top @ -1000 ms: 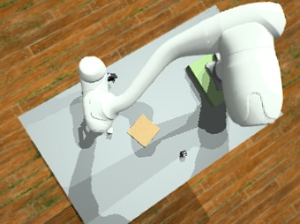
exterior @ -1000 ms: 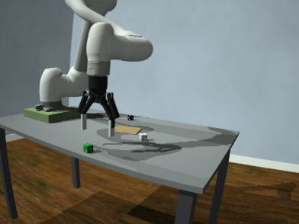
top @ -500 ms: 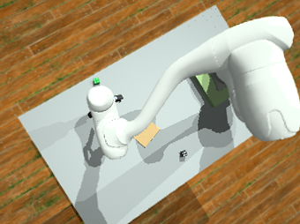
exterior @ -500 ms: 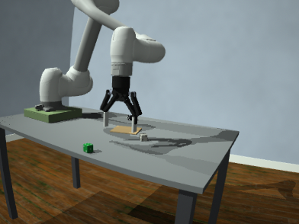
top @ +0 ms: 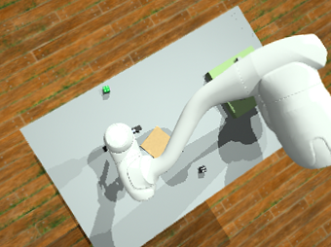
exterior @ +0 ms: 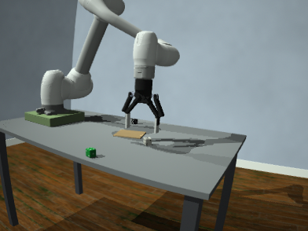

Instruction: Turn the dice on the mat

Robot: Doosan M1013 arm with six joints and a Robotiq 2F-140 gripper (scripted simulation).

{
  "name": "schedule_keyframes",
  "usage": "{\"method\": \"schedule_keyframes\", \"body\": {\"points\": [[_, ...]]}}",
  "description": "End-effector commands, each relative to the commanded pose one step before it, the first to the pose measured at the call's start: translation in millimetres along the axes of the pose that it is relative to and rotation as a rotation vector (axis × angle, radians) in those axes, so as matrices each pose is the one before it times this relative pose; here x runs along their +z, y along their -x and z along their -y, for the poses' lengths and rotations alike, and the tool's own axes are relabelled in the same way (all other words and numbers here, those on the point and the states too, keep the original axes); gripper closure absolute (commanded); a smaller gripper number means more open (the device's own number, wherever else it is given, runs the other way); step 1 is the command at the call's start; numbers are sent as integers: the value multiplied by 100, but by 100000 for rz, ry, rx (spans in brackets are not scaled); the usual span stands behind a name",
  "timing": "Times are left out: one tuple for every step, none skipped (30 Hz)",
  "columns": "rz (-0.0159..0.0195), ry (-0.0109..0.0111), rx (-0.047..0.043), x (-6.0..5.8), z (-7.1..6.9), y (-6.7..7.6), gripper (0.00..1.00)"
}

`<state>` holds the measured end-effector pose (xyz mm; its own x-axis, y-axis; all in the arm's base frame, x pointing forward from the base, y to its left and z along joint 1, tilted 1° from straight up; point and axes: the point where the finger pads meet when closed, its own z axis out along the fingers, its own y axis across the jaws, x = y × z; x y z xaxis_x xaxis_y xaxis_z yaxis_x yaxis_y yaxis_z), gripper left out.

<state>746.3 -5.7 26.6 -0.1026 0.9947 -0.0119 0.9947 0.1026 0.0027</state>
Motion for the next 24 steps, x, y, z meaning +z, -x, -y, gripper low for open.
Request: {"method": "schedule_keyframes", "body": {"points": [[17,1,14,-13,-274,-864,0],[0,0,0,0,0,0,0],[0,0,0,0,-115,-393,0],[0,0,0,0,-101,-348,0],[0,0,0,0,-88,-302,0],[0,0,0,0,-76,-258,0],[0,0,0,0,-63,-215,0],[0,0,0,0,-51,-174,0],[0,0,0,0,-40,-136,0],[0,0,0,0,-30,-101,0],[0,0,0,0,-20,-70,0],[0,0,0,0,-13,-44,0],[0,0,0,0,-7,-24,0],[0,0,0,0,-3,-9,0],[0,0,0,0,0,-1,0],[0,0,0,0,0,0,0],[0,0,0,0,0,0,0],[0,0,0,0,0,0,0],[0,0,0,0,0,0,0],[0,0,0,0,0,0,0],[0,0,0,0,0,0,0],[0,0,0,0,0,0,0],[0,0,0,0,0,0,0],[0,0,0,0,0,0,0]]}}
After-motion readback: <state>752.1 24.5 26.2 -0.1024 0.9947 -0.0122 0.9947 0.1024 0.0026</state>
